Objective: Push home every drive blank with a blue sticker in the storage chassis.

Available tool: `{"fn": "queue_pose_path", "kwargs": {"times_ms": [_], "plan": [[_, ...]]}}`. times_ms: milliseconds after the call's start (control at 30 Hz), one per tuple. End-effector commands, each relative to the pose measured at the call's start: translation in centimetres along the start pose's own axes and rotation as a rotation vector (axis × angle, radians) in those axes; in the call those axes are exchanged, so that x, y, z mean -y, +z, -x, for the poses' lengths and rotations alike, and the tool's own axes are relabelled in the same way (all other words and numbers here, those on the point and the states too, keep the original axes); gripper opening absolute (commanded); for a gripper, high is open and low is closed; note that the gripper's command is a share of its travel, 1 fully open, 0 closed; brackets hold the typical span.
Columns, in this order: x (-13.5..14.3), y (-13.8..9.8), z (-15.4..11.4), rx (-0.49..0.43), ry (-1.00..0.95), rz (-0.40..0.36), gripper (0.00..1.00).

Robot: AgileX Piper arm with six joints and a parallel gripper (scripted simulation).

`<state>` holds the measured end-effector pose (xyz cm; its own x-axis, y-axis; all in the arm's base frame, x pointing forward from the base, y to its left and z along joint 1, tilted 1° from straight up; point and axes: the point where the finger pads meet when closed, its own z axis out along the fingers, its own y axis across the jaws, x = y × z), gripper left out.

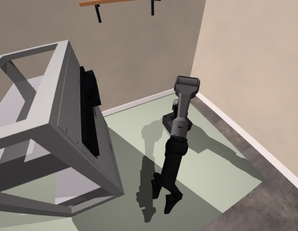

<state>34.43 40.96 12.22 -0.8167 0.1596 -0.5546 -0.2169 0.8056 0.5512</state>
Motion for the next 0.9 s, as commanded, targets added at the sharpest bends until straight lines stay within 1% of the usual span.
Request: {"fn": "queue_pose_path", "kwargs": {"times_ms": [0, 667, 867], "plan": [[-0.07, -0.05, 0.06, 0.001, 0.0, 0.002, 1.0], [-0.06, -0.05, 0.07, 0.002, 0.0, 0.001, 1.0], [0.41, -0.38, 0.56, 0.008, -0.003, -0.008, 1.0]]}}
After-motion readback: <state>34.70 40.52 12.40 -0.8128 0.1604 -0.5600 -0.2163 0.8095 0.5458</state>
